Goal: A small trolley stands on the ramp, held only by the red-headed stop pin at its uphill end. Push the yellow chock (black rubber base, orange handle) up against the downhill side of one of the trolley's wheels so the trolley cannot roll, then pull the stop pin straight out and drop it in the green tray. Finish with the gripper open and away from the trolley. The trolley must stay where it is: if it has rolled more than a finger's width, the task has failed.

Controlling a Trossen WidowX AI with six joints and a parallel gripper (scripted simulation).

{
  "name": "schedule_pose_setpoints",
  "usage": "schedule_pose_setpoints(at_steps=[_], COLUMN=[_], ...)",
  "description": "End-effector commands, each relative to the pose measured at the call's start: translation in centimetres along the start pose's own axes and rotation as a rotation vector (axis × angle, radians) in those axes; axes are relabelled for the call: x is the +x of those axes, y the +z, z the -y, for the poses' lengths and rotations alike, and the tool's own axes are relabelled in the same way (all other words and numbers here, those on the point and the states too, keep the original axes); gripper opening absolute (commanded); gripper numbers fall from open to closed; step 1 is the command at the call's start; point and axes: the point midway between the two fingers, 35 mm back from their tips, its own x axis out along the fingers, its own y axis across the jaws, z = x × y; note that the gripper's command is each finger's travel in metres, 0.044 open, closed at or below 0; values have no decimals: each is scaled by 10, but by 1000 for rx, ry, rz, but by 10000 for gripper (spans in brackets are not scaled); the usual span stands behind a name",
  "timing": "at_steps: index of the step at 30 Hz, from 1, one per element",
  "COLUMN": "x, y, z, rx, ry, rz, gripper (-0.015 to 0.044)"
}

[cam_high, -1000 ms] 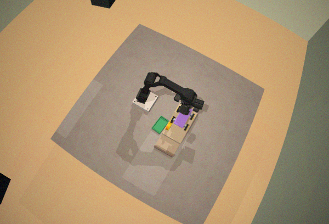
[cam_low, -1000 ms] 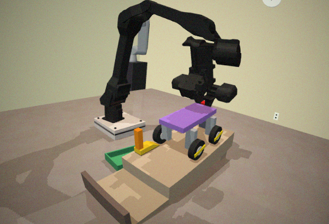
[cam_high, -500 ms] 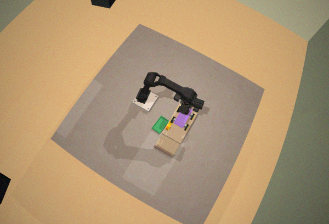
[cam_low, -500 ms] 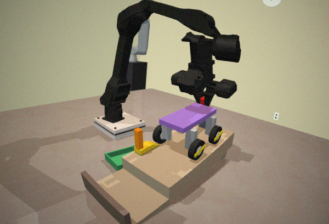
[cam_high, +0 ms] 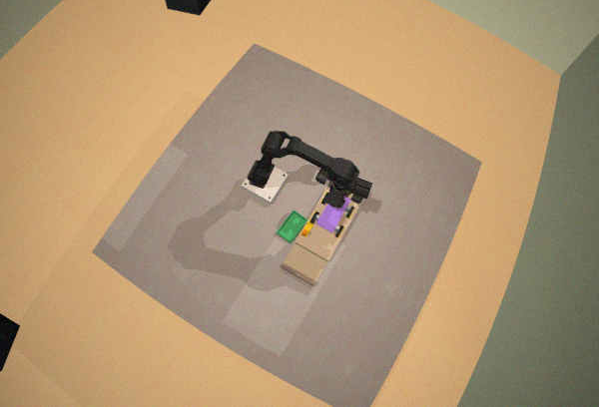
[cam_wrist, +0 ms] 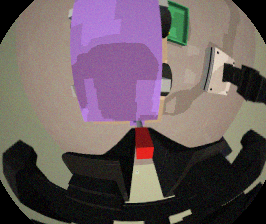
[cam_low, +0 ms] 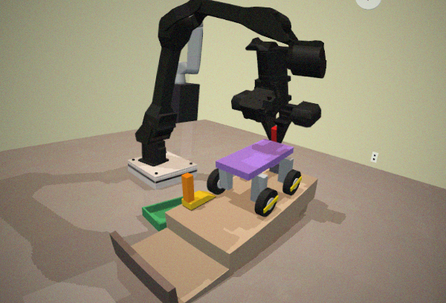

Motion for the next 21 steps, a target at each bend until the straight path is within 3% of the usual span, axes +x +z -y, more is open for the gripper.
schedule_pose_setpoints(at_steps=[1,21], x=[-4,-19], y=[-2,-6], z=[0,-1], rx=[-5,-5], ry=[3,3], rz=[-7,-7], gripper=[0,0])
